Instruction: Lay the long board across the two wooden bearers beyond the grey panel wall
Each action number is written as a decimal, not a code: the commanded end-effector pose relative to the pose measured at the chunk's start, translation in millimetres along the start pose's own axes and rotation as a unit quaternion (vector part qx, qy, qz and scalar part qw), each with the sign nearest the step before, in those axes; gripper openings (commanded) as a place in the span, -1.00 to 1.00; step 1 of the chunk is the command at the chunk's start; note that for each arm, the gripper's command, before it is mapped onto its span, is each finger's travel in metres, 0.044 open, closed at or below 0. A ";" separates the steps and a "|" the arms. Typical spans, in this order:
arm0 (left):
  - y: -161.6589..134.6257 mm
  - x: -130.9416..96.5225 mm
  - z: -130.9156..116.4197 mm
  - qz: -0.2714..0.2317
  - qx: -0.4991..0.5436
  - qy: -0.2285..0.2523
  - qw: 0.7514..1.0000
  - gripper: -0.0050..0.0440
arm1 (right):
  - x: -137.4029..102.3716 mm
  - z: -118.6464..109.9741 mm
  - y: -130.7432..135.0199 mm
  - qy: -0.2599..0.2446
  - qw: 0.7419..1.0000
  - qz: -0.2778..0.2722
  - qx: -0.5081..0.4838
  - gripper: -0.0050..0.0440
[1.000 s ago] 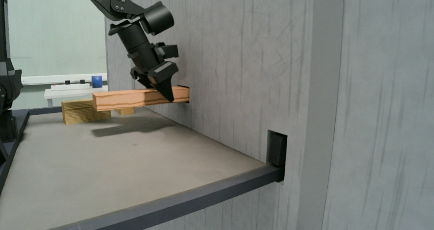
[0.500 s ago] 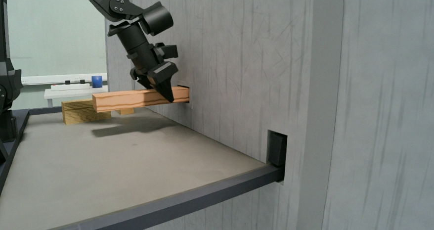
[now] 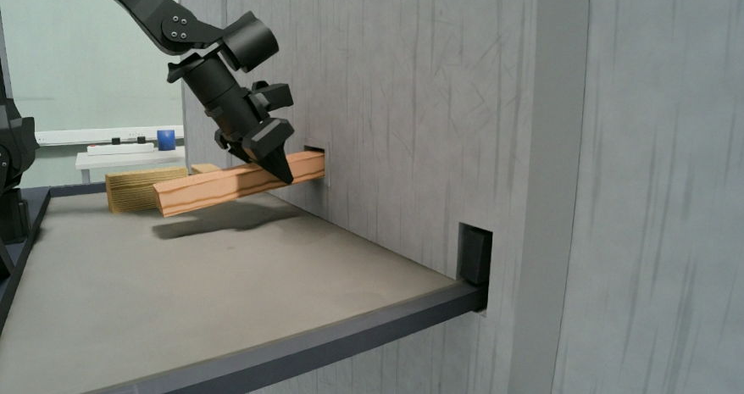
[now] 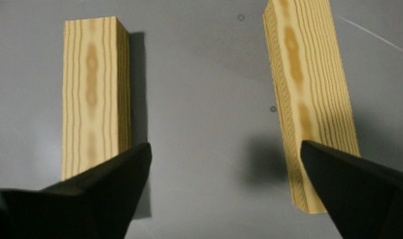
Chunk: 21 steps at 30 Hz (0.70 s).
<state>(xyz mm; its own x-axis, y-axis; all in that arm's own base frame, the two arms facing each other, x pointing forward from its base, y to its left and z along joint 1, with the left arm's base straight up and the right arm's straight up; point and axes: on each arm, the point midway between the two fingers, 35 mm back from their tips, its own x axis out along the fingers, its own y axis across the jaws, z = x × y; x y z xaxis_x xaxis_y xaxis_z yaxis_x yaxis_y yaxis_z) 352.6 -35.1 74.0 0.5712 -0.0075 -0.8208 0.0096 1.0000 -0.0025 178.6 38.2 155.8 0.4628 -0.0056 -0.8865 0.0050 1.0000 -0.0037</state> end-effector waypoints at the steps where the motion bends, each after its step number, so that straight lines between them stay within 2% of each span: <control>1: -1.6 -14.1 22.6 -0.001 -0.002 -0.042 0.999 0.31 | -4.2 5.0 0.2 -0.011 1.000 0.003 0.003 0.84; 9: -1.7 -14.1 22.6 -0.001 -0.002 -0.042 0.999 0.31 | -4.2 5.0 0.2 -0.011 1.000 0.003 0.003 0.84; 12: -1.7 -14.1 22.6 -0.001 -0.002 -0.042 0.999 0.60 | -4.2 5.0 0.2 -0.011 1.000 0.003 0.003 0.84; 14: -1.8 -14.1 22.6 -0.002 -0.002 -0.042 0.999 0.64 | -4.2 5.0 0.2 -0.011 1.000 0.003 0.003 0.84; 16: -2.1 -16.9 19.5 -0.002 -0.002 -0.039 0.999 0.84 | -4.2 5.0 0.2 -0.011 1.000 0.003 0.003 0.84; 19: -2.4 -31.3 23.4 -0.002 -0.003 -0.044 0.999 0.84 | -4.2 5.0 0.2 -0.011 1.000 0.003 0.003 0.84; 21: -2.4 -31.3 23.4 -0.002 -0.003 -0.044 0.999 0.84 | -4.2 5.0 0.2 -0.011 1.000 0.003 0.003 0.84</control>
<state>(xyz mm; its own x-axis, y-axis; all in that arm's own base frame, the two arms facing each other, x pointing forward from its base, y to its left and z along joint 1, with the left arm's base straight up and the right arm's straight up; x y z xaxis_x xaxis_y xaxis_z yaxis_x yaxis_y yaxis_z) 350.0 -35.2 90.6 0.5994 -0.0099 -0.8004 0.0105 0.9999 -0.0045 178.6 38.2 155.8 0.4628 -0.0056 -0.8864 0.0050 1.0000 -0.0037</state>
